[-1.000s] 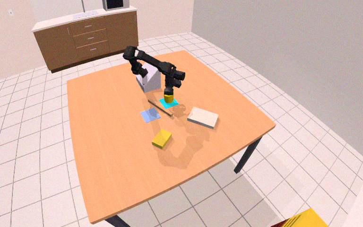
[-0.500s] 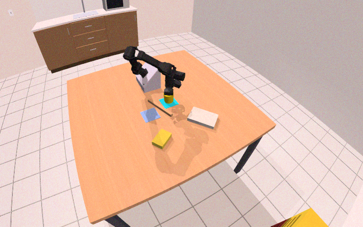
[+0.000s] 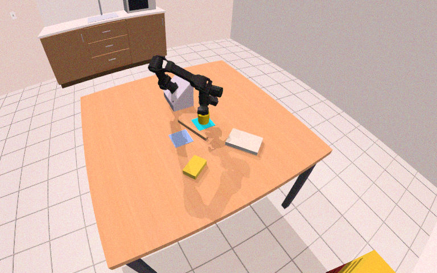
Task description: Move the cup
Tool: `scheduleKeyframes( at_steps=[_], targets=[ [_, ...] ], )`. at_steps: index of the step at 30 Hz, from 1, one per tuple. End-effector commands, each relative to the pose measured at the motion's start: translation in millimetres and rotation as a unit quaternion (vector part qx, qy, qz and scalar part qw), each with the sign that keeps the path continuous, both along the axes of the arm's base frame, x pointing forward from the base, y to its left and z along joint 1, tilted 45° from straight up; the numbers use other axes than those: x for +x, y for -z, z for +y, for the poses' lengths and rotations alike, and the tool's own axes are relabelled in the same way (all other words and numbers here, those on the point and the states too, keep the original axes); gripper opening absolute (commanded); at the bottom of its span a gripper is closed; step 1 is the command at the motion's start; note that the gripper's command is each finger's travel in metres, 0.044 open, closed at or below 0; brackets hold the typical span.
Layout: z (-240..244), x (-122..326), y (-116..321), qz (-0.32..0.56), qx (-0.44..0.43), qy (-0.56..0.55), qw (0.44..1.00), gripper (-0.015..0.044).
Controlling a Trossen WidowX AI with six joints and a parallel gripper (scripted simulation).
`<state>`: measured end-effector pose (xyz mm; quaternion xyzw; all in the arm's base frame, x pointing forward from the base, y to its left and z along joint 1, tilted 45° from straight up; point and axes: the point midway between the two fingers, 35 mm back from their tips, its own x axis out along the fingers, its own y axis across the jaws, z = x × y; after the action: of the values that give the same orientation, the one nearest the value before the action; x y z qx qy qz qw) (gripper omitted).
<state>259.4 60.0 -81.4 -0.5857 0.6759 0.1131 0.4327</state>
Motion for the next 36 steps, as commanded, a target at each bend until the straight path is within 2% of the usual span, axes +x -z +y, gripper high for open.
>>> scheduleKeyframes(
  at_steps=[1, 34, 36],
  targets=[
    [2, 0, -2, -0.001, 0.001, 0.001, 1.000, 0.0147],
    [36, -5, -38, 0.001, -0.002, -0.002, 1.000, 0.0147],
    [34, -5, -35, 0.003, -0.005, -0.005, 1.000, 0.0199]
  ],
)
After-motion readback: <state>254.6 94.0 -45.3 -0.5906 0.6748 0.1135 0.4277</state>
